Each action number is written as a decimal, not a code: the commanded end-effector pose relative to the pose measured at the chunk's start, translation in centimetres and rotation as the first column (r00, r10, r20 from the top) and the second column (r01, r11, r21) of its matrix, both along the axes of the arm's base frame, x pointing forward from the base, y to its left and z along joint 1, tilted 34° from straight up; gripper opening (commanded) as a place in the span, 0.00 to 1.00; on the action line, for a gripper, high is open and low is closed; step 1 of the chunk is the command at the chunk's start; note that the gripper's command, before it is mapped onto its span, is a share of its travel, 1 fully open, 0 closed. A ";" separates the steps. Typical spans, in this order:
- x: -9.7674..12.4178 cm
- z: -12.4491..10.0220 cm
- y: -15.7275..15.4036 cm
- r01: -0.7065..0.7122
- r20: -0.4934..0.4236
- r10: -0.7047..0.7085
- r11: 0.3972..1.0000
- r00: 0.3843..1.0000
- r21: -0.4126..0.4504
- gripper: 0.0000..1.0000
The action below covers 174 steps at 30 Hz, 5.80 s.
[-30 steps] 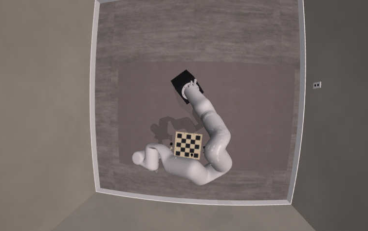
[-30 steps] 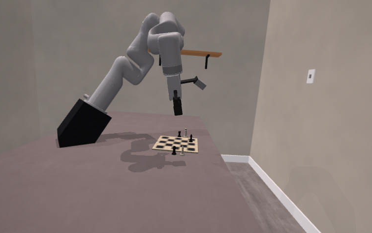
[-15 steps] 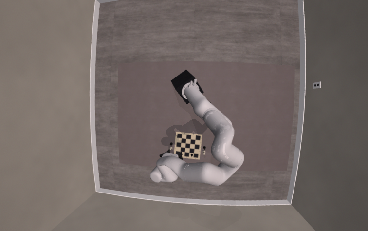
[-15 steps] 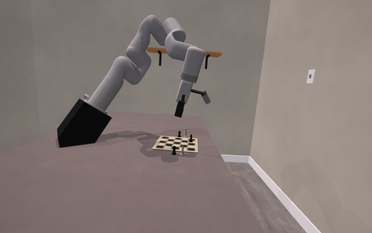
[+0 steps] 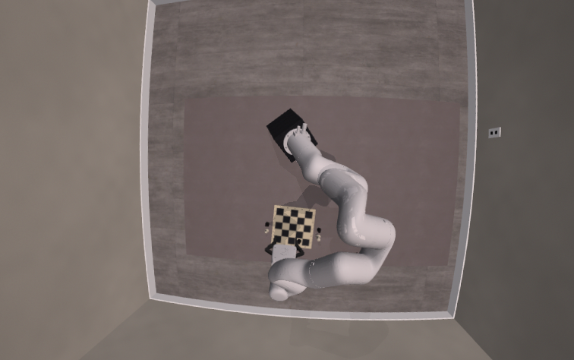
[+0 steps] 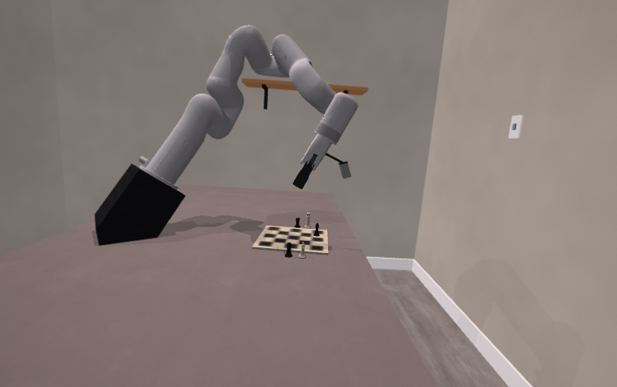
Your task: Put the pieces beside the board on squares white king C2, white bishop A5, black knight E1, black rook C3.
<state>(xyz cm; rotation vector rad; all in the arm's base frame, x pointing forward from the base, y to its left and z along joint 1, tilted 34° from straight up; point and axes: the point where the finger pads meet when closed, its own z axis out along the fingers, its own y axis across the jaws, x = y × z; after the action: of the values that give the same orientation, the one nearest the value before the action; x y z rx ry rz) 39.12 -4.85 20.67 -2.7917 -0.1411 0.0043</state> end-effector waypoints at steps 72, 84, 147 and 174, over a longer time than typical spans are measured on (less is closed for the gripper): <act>3.1 17.7 34.1 0.973 0.810 -0.575 -0.232 -0.119 -0.022 1.00; -0.7 18.5 37.4 0.906 0.754 -0.524 -0.354 -0.397 0.232 1.00; -2.0 18.6 38.2 0.873 0.722 -0.507 -0.386 -0.472 0.299 1.00; -5.6 26.1 35.2 0.872 0.719 -0.510 -0.388 -0.473 0.299 1.00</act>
<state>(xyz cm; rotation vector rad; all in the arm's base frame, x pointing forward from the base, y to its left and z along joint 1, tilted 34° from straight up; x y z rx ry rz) 33.54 30.32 46.65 -1.8774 2.5259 -1.6554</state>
